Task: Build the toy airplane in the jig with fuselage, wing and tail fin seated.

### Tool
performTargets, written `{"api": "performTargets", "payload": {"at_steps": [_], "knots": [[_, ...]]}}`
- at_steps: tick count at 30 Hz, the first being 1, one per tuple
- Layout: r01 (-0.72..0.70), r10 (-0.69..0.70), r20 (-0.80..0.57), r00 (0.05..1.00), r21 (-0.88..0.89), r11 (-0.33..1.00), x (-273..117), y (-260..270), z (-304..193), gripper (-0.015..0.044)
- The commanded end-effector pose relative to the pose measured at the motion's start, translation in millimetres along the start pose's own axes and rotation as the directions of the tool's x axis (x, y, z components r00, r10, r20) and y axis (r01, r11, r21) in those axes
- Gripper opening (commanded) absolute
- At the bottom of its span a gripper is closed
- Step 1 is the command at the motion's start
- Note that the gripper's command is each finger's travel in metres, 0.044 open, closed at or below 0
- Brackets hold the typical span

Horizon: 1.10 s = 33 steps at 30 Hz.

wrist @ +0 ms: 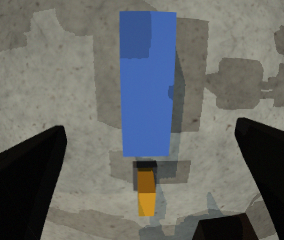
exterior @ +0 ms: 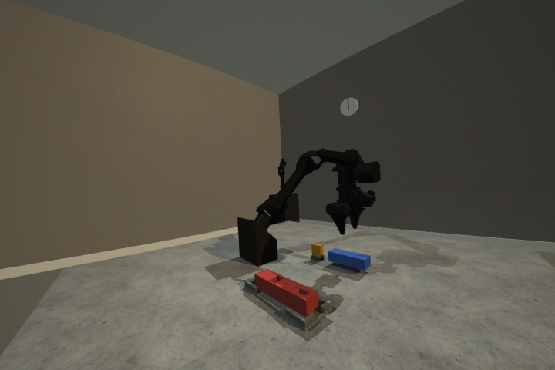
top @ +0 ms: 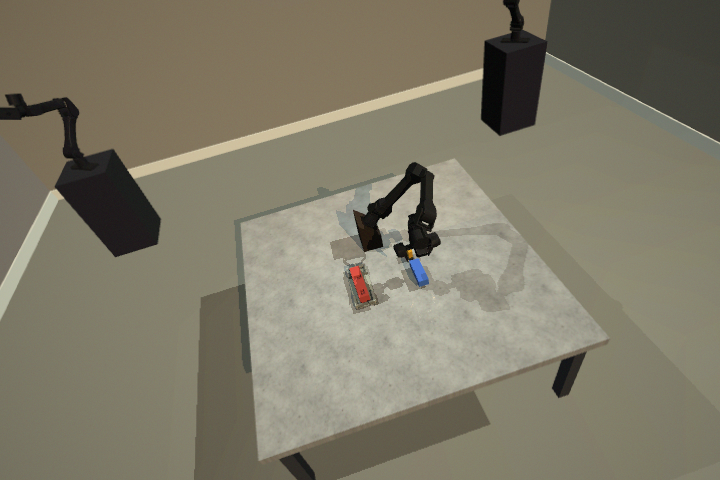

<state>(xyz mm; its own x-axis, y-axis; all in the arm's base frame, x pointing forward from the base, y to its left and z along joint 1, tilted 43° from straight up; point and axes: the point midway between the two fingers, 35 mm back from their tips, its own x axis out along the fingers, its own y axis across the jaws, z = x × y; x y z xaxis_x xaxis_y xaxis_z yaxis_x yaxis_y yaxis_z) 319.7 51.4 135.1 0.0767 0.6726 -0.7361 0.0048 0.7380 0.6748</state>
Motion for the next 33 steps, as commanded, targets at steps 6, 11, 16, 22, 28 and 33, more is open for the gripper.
{"api": "performTargets", "payload": {"at_steps": [6,11,16,22,28,33], "knots": [[-0.006,0.006,-0.001,1.0,0.034,0.999,33,-1,-2,0.044],[-0.007,0.007,-0.001,1.0,0.034,0.999,44,0,-3,0.044],[-0.007,0.007,-0.001,1.0,0.034,0.999,58,0,-3,0.044],[-0.007,0.007,-0.001,1.0,0.034,0.999,65,0,-2,0.044],[-0.007,0.007,-0.001,1.0,0.034,0.999,75,0,-2,0.044],[-0.008,0.008,-0.001,1.0,0.034,0.999,83,0,-2,0.044]]}}
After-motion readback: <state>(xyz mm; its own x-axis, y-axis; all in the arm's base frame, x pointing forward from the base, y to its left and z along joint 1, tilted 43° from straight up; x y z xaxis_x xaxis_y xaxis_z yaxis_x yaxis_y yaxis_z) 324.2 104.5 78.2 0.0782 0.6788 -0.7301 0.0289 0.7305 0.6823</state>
